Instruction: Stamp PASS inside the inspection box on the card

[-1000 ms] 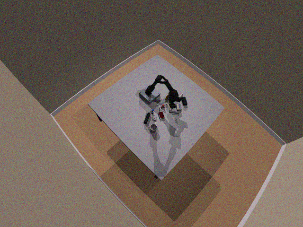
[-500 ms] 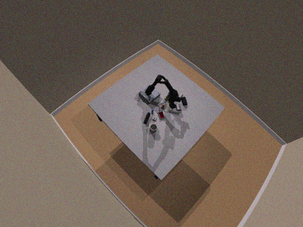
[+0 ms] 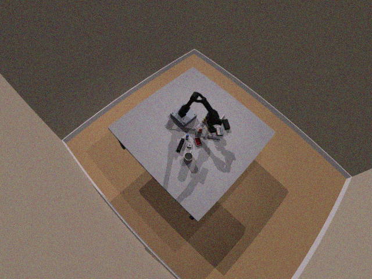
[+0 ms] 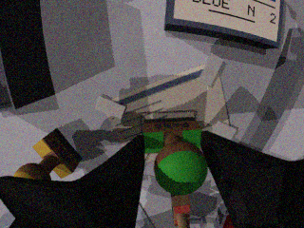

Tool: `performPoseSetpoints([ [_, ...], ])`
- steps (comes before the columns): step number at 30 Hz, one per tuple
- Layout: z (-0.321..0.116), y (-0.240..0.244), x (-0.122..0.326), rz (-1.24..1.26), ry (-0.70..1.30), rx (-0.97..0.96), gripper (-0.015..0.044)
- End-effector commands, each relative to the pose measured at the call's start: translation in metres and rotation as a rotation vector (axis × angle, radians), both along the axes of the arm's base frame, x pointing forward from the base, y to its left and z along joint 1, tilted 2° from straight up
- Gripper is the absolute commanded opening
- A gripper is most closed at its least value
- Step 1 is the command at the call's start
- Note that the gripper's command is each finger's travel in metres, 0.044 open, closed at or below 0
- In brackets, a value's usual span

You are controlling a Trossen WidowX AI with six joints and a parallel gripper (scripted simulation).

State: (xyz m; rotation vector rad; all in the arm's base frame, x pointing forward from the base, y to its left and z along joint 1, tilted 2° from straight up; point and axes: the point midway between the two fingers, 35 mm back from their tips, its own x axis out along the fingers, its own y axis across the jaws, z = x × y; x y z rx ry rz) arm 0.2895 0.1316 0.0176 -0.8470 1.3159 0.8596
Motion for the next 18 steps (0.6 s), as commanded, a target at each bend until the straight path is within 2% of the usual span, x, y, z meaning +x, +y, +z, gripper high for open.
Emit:
performPoseSetpoints([
  [1,0.003,0.001,0.0,-0.003,0.0,0.004,0.0],
  [18,0.029,0.0,0.001,-0.003,0.0,0.004,0.0],
])
